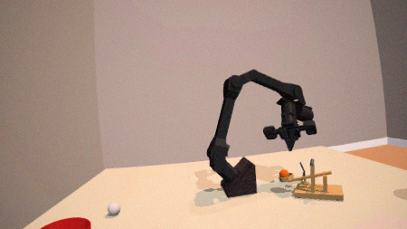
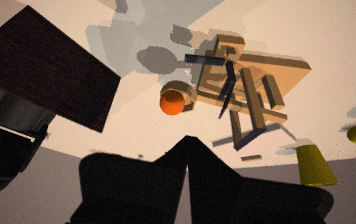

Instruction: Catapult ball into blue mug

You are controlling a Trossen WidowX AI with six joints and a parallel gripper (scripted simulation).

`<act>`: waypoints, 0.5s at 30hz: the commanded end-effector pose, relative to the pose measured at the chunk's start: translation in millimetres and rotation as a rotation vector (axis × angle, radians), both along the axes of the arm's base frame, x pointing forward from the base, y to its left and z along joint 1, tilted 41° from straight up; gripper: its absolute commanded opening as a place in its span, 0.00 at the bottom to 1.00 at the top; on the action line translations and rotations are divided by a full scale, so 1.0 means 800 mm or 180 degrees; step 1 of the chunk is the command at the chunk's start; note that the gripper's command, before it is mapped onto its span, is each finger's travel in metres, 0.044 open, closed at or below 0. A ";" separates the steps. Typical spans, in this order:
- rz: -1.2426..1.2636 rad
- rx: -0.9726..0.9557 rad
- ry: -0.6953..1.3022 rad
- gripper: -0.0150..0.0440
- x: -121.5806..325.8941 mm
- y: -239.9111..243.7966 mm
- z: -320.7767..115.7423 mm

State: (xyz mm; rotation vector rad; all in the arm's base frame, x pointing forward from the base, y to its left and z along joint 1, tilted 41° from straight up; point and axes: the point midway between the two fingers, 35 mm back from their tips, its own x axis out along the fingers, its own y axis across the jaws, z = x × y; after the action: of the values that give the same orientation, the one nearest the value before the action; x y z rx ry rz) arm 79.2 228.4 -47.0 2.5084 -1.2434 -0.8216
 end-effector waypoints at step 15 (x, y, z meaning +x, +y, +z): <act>0.0061 -0.0165 0.0034 0.25 -0.002 -0.017 -0.017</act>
State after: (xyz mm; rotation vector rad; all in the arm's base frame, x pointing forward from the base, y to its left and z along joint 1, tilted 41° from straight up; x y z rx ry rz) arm 77.5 219.0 -56.4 2.4767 -1.2243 -0.7961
